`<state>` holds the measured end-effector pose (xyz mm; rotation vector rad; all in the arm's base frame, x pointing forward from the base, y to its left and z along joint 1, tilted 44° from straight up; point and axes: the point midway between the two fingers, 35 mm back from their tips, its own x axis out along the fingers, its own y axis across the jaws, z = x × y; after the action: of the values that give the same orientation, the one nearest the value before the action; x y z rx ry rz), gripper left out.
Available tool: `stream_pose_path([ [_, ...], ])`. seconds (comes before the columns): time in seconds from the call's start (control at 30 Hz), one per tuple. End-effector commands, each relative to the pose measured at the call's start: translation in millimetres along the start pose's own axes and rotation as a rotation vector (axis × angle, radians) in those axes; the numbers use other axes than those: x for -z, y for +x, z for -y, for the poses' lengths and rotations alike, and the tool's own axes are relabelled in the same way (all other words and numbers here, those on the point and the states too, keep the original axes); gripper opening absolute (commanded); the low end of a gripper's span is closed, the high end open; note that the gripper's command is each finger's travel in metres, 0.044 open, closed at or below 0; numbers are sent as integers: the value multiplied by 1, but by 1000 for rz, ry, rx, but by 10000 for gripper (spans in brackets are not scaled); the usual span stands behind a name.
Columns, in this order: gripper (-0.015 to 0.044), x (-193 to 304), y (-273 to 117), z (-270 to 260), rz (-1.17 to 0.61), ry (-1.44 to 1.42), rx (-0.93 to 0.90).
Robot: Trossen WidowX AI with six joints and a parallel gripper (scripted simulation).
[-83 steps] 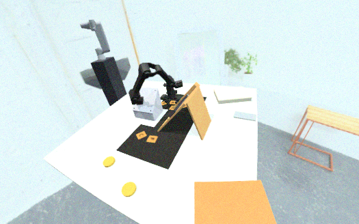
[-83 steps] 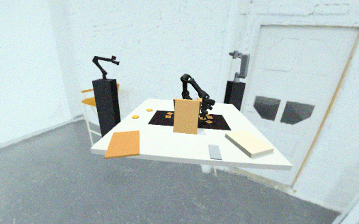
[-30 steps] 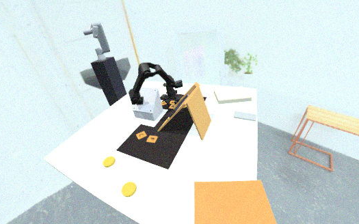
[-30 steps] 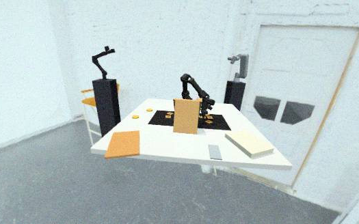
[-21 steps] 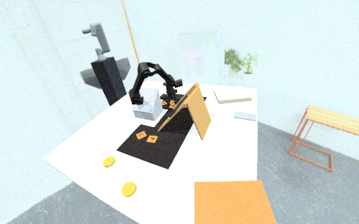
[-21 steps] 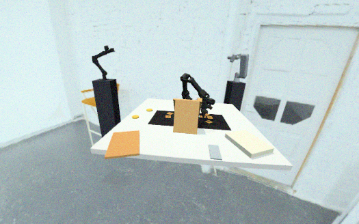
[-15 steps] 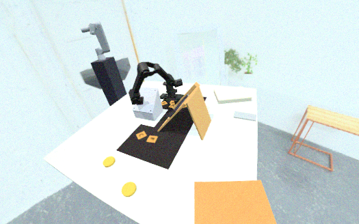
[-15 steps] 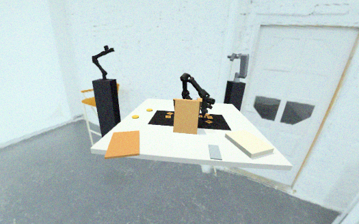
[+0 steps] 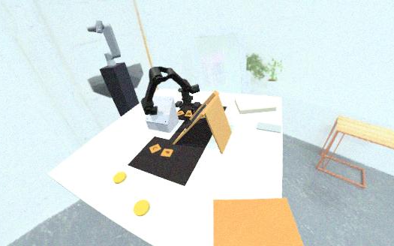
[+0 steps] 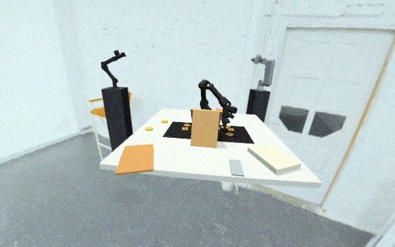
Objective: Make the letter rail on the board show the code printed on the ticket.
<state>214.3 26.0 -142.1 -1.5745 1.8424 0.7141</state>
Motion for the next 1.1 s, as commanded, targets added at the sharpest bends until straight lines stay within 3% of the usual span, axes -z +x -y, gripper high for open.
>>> stream_pose_path([
  [0.0,0,-5,-11,3,43,-3,9],
  [0.67,0,-1,-104,69,406,335,172],
  [1.07,0,32,-156,105,604,540,258],
])
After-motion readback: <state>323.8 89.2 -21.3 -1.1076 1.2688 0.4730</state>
